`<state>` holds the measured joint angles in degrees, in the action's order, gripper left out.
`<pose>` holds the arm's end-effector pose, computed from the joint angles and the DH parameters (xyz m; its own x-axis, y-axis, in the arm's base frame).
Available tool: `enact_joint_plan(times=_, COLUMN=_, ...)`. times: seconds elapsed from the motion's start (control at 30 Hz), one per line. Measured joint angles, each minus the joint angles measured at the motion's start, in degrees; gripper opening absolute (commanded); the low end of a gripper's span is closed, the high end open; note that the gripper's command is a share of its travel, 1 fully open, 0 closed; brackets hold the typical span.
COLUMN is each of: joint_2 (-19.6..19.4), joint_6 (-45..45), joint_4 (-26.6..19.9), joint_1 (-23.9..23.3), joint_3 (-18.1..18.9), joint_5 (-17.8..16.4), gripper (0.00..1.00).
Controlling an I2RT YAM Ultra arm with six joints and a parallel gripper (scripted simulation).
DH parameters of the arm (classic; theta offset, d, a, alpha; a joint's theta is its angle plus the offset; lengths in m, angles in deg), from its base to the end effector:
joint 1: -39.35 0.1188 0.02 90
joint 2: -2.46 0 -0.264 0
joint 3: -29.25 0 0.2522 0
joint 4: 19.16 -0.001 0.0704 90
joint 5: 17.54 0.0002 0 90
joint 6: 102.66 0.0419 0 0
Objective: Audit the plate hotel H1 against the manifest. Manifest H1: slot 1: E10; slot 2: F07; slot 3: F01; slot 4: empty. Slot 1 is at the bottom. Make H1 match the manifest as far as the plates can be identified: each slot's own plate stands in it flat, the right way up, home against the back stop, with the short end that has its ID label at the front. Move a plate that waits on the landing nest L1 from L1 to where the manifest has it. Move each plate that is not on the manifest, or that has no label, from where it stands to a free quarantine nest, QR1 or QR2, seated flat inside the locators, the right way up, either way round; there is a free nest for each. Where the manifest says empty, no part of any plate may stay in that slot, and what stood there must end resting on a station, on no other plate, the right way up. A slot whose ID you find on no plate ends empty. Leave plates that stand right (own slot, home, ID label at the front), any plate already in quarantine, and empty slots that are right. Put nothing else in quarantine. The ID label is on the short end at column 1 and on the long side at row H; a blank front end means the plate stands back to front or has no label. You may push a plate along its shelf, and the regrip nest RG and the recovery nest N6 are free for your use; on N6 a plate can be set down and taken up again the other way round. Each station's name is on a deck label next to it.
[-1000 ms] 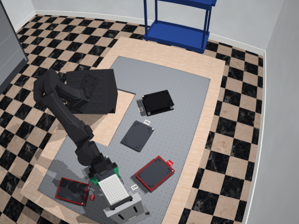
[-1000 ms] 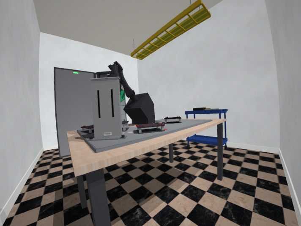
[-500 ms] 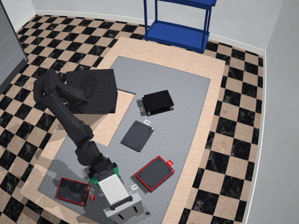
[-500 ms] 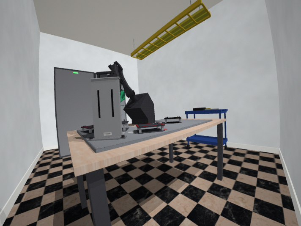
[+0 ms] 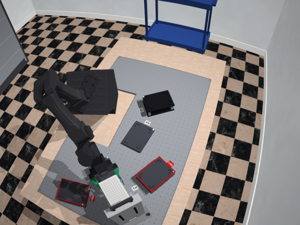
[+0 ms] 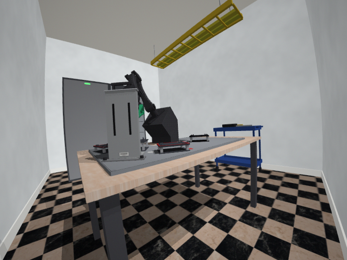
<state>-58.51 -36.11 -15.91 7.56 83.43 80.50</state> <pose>0.2133 -0.1379 0.3127 -0.3029 -0.2758 -0.9122 0.5665 0.7176 -0.4051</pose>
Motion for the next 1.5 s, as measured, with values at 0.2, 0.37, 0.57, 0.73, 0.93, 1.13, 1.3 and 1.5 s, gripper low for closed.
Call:
enact_joint_plan(times=0.2, joint_2=0.3, joint_6=0.0, joint_4=0.0, joint_1=0.0, joint_3=-0.4, joint_5=0.0, gripper=0.87)
enact_joint_plan(times=0.37, joint_2=1.5, joint_6=0.0, joint_4=0.0, joint_1=-0.1, joint_3=-1.8, joint_5=0.0, gripper=0.87)
enact_joint_plan(times=0.57, joint_2=2.8, joint_6=0.0, joint_4=0.3, joint_1=-0.5, joint_3=-3.3, joint_5=-0.4, gripper=0.87)
enact_joint_plan(times=0.73, joint_2=4.1, joint_6=0.0, joint_4=0.5, joint_1=-0.9, joint_3=-4.8, joint_5=-0.8, gripper=0.87)
enact_joint_plan(times=0.93, joint_2=5.4, joint_6=0.0, joint_4=0.5, joint_1=-1.2, joint_3=-6.2, joint_5=-1.1, gripper=0.87)
enact_joint_plan(times=1.13, joint_2=6.8, joint_6=0.0, joint_4=0.7, joint_1=-1.7, joint_3=-7.8, joint_5=-1.5, gripper=0.87)
enact_joint_plan(times=1.3, joint_2=8.2, joint_6=0.0, joint_4=0.7, joint_1=-2.1, joint_3=-9.2, joint_5=-1.9, gripper=0.87)
enact_joint_plan(times=1.5, joint_2=9.5, joint_6=0.0, joint_4=0.7, joint_1=-2.6, joint_3=-10.6, joint_5=-2.4, gripper=0.87)
